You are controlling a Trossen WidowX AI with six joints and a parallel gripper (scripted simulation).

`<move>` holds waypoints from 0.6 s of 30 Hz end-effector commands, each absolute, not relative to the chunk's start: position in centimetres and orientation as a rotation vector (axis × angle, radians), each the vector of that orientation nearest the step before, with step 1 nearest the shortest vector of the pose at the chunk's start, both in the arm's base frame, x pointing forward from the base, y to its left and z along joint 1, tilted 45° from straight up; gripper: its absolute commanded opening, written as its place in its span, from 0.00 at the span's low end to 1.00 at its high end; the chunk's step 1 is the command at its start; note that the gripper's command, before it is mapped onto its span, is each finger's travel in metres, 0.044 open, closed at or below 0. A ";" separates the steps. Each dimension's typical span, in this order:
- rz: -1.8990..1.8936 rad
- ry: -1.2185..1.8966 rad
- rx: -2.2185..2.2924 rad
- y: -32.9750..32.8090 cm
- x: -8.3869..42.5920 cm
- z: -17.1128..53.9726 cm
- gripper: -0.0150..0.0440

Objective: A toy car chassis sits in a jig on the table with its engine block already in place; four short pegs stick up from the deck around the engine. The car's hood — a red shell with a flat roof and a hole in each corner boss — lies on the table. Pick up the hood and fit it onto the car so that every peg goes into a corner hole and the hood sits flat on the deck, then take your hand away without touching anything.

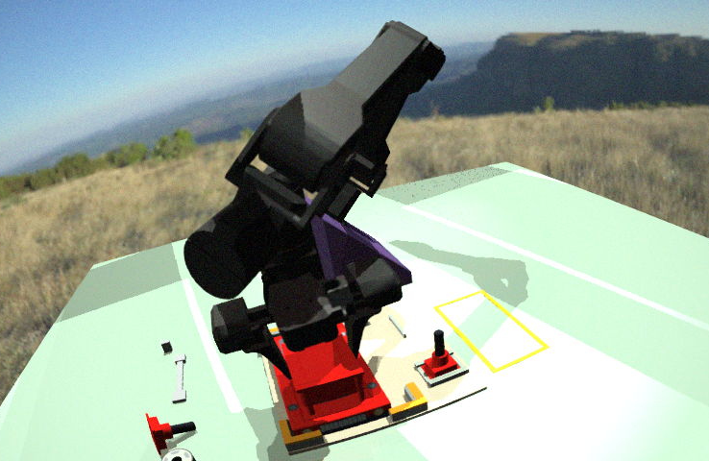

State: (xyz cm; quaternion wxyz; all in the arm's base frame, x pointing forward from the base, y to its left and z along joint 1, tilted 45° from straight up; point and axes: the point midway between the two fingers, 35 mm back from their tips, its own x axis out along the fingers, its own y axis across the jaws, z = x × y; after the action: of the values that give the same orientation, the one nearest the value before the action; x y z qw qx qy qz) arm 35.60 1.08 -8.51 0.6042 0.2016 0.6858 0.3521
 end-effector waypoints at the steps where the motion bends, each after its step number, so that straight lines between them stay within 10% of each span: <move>1: 0.812 1.586 0.473 1.3 35.6 -8.7 0.25; 18: 0.812 1.586 0.473 1.9 35.5 -9.3 0.25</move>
State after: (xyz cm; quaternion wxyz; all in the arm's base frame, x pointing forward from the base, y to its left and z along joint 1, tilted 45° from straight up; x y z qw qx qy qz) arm 35.50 1.71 -9.15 0.6042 0.2017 0.6857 0.3523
